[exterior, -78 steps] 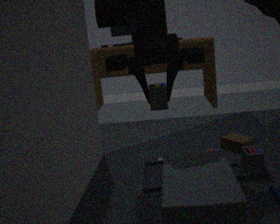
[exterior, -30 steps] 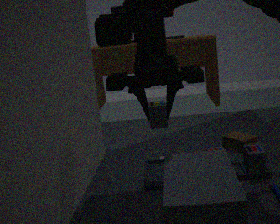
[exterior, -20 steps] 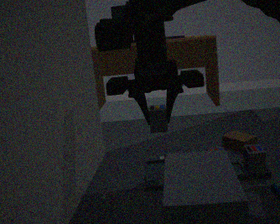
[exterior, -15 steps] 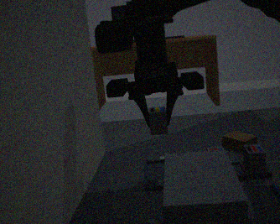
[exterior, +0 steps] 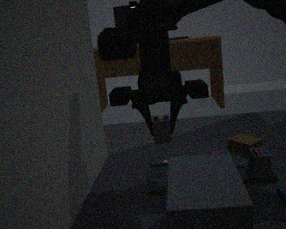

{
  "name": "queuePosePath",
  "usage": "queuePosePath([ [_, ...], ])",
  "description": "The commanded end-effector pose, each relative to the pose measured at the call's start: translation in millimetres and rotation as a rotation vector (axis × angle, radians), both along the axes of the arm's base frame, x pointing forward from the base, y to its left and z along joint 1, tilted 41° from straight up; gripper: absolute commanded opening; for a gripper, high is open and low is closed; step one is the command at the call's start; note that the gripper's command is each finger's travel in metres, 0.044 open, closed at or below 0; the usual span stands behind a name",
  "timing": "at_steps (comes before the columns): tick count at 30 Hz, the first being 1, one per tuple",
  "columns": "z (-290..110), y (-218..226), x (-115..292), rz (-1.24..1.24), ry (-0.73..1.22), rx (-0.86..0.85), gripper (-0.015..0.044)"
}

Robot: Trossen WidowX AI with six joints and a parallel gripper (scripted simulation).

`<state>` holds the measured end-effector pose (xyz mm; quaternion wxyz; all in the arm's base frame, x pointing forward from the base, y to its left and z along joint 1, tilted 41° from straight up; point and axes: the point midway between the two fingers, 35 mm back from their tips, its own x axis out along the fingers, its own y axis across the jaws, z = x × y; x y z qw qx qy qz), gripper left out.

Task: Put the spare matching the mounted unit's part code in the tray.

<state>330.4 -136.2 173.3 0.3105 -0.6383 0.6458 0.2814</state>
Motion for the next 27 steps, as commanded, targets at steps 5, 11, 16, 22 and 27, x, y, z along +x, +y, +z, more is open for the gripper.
queuePosePath([
  [5, -7, -4, -1, 0.003, 0.007, 0.004, 0.0],
  [11, -10, -7, -1, 0.003, 0.007, 0.004, 0.0],
  [16, -13, -10, -2, 0.003, 0.006, 0.003, 0.0],
  [22, -17, -13, -2, 0.003, 0.006, 0.003, 0.0],
  [27, -20, -16, -2, 0.003, 0.006, 0.002, 0.0],
])
